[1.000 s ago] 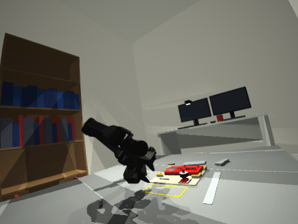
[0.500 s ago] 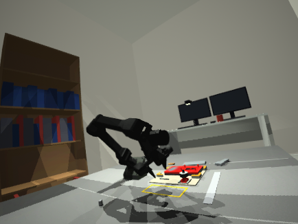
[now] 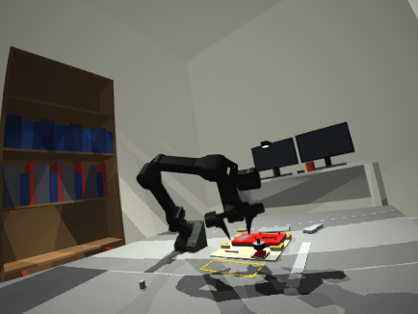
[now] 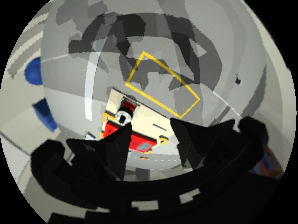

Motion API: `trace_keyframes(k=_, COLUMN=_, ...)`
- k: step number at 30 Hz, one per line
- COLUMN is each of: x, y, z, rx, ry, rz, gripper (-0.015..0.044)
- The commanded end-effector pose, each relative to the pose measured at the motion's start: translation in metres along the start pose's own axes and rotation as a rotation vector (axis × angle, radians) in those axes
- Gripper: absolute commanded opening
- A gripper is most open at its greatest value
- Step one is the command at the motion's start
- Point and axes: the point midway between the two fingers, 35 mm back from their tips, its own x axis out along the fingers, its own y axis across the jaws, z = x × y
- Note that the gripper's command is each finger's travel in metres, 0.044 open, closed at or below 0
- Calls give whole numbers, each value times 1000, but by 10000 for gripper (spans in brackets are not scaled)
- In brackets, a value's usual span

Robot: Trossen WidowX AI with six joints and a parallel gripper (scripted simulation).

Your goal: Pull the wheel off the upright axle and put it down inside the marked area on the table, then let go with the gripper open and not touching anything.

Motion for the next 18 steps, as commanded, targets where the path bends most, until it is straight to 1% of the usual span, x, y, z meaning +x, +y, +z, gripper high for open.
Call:
trace_keyframes(k=1, x=-11, y=59, z=-25, rx=499, ry=-209, rz=-37, gripper=300)
trace_keyframes(k=6, x=-14, y=72, z=-31, rx=636, ry=-266, rz=-17, gripper=300)
trace_keyframes(k=18, x=-14, y=72, z=-32, rx=638, ry=-267, rz=-16, gripper=300)
